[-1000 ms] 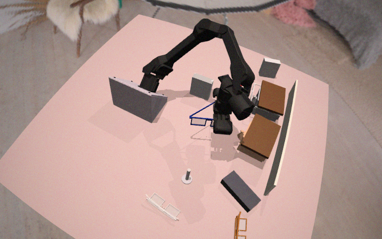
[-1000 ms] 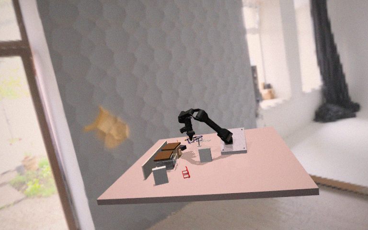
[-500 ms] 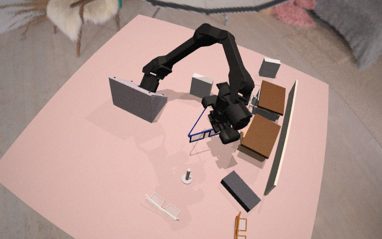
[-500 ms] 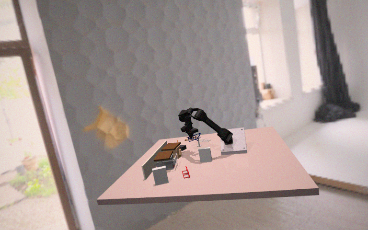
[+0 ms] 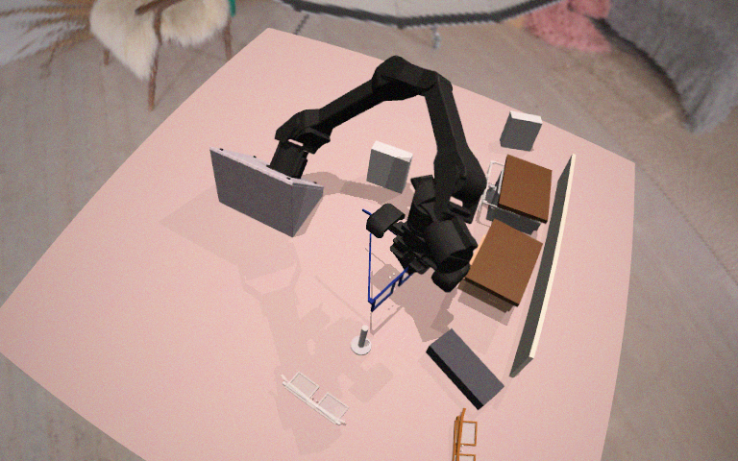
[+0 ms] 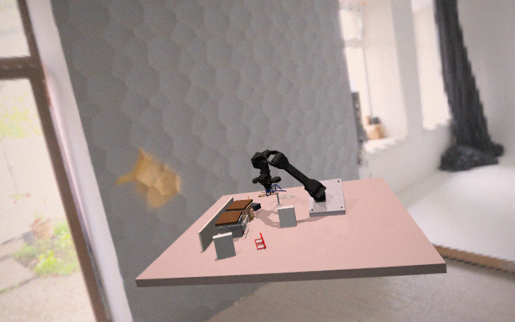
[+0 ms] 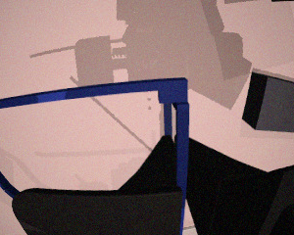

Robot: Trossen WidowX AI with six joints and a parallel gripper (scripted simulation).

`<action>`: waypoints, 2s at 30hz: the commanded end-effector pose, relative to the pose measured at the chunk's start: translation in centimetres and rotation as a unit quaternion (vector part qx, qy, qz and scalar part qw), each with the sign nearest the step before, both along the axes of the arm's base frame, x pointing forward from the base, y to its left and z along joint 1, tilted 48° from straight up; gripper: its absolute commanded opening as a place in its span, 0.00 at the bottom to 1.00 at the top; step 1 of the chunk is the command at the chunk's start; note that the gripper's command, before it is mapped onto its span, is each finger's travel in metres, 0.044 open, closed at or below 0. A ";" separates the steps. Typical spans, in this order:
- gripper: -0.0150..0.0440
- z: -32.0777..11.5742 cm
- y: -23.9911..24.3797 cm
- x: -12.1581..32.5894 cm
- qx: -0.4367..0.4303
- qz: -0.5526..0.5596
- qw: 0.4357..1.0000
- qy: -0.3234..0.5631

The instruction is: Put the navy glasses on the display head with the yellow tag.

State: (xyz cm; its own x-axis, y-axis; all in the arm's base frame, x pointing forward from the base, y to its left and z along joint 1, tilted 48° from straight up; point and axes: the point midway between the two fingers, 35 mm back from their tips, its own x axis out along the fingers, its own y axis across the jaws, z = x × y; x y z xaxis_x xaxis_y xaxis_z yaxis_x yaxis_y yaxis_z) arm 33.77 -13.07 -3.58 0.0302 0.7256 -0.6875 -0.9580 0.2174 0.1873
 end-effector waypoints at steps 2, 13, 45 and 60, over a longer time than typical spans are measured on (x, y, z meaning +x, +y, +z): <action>0.25 -1.2 -0.9 -0.1 -0.001 0.047 0.998 -0.046; 0.25 -3.6 -2.9 -0.5 -0.005 0.160 0.973 -0.165; 0.25 -8.8 0.7 -0.5 -0.006 0.215 0.951 -0.224; 0.25 -8.2 1.3 0.1 -0.006 0.215 0.951 -0.224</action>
